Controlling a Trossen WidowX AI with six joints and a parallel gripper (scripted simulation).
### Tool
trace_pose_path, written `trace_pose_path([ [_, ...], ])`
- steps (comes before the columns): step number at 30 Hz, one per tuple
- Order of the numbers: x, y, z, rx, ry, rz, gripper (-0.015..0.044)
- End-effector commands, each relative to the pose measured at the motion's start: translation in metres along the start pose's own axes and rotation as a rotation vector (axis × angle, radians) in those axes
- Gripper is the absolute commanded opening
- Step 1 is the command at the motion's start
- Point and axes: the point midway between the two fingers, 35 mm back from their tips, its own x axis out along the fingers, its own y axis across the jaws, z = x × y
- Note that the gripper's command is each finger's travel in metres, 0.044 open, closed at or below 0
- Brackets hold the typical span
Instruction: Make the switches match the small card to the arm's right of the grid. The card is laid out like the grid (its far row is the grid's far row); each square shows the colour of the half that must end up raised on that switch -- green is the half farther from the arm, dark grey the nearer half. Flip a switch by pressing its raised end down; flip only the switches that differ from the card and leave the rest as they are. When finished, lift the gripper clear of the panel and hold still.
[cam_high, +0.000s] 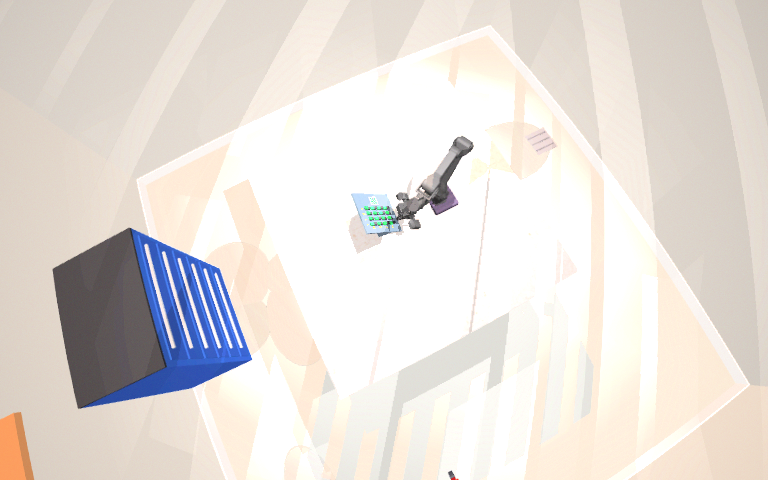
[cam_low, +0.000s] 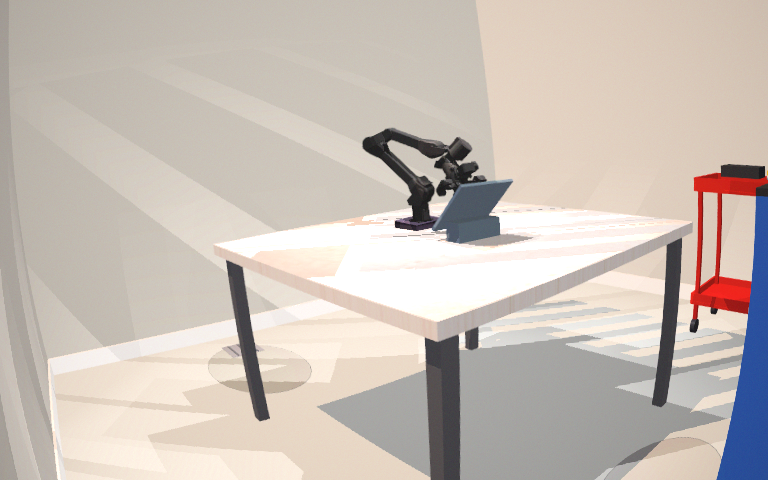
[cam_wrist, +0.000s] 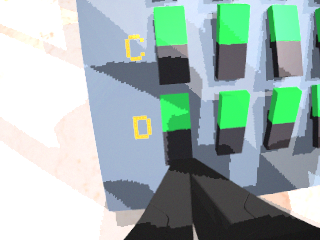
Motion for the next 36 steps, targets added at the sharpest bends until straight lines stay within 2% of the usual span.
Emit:
trace_pose_path([
  [1, 0.008, -0.001, -0.004, -0.006, 0.010, -0.003, 0.0000],
  [13, 0.022, -0.001, -0.004, -0.006, 0.009, -0.003, 0.0000],
  [36, 0.023, -0.001, -0.004, -0.006, 0.009, -0.003, 0.0000],
])
